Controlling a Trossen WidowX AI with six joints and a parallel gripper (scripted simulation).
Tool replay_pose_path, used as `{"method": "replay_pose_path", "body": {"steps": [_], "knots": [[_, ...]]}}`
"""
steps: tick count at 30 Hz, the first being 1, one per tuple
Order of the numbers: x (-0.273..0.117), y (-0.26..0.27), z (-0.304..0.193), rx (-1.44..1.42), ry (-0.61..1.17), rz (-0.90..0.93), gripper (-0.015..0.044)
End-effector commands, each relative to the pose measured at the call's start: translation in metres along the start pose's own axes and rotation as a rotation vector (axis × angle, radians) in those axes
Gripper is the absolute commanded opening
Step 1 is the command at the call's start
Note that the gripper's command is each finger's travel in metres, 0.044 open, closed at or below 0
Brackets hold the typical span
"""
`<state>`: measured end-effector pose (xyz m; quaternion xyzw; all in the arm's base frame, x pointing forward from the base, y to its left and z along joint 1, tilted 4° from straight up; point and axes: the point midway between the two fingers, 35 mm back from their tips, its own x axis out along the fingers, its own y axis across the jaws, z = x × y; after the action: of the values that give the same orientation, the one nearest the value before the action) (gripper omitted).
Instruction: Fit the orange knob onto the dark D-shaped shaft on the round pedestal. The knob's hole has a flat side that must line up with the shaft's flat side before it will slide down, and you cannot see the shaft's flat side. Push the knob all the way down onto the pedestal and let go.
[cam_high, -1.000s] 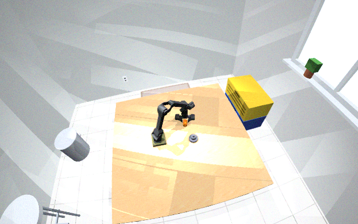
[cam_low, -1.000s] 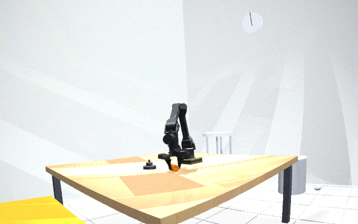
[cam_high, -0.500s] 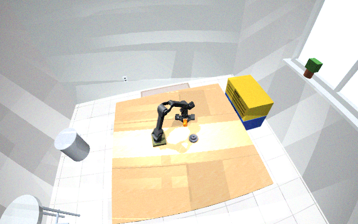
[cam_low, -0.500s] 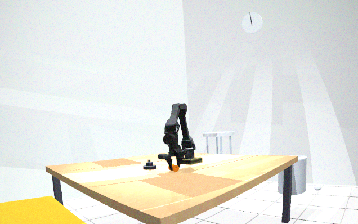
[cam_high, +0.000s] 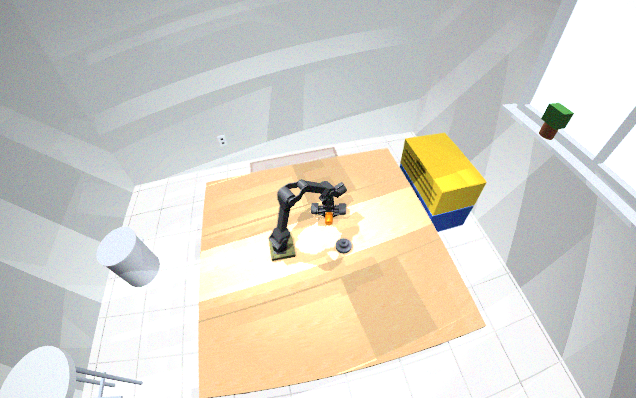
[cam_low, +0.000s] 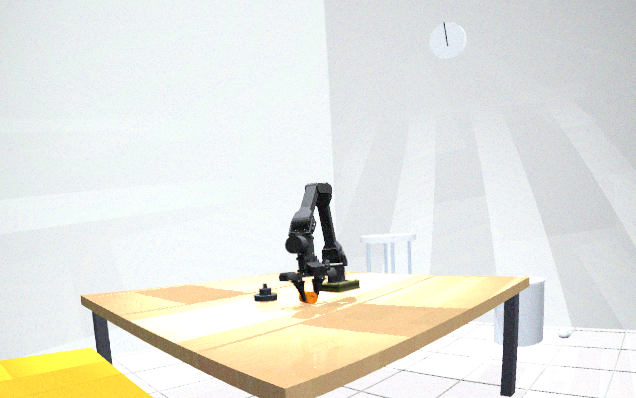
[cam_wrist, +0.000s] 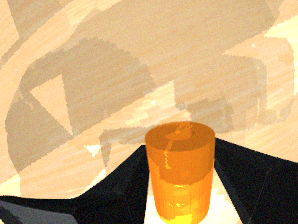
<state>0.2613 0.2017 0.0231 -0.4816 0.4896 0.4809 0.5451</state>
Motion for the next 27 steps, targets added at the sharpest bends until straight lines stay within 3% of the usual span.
{"method": "replay_pose_path", "body": {"steps": [1,27], "knots": [[-0.004,0.0,-0.003,-0.003,-0.066,-0.001,0.0179],[-0.014,0.0,-0.02,-0.004,-0.356,0.001,0.0179]]}}
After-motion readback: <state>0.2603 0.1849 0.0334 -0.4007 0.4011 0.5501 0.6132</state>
